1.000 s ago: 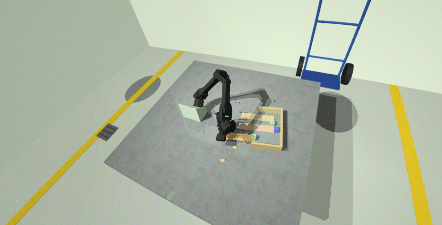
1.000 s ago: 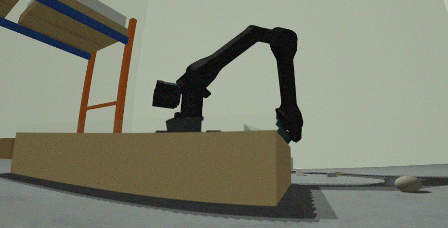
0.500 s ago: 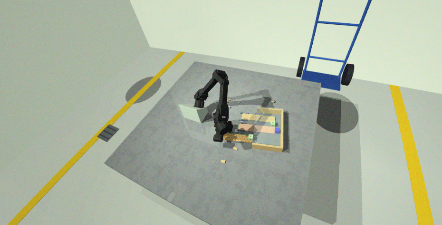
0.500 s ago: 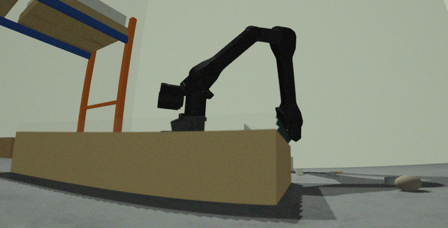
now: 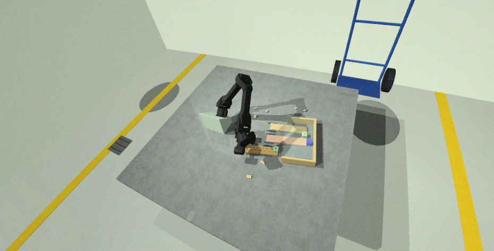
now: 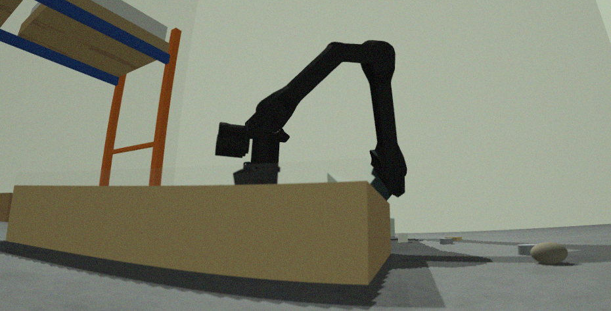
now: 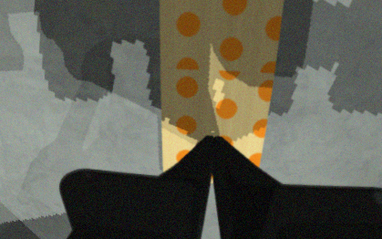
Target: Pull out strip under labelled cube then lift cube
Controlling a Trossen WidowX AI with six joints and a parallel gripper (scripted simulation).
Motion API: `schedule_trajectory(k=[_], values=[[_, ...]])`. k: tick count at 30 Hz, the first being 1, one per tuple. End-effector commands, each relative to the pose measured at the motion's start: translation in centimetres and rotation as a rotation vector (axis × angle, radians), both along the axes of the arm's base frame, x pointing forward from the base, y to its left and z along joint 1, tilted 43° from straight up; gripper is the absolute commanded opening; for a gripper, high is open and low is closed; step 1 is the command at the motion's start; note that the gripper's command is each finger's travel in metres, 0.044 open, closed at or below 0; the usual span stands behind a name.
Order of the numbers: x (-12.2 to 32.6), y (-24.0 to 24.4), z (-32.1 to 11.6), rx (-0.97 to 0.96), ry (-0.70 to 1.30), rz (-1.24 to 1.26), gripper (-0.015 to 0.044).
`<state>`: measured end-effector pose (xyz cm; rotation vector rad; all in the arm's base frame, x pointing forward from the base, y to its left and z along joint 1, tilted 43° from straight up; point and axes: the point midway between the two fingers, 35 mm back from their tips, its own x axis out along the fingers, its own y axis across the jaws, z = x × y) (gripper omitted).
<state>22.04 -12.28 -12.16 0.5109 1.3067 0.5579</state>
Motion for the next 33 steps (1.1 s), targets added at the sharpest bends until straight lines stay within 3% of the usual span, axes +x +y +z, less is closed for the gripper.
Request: schedule_trajectory(k=[1,33], values=[[-1.2,0.7,-0.4,0.010,0.024,0.013,0.0000],[-0.6,-0.6,0.5,0.001,0.008,0.003,0.0000]])
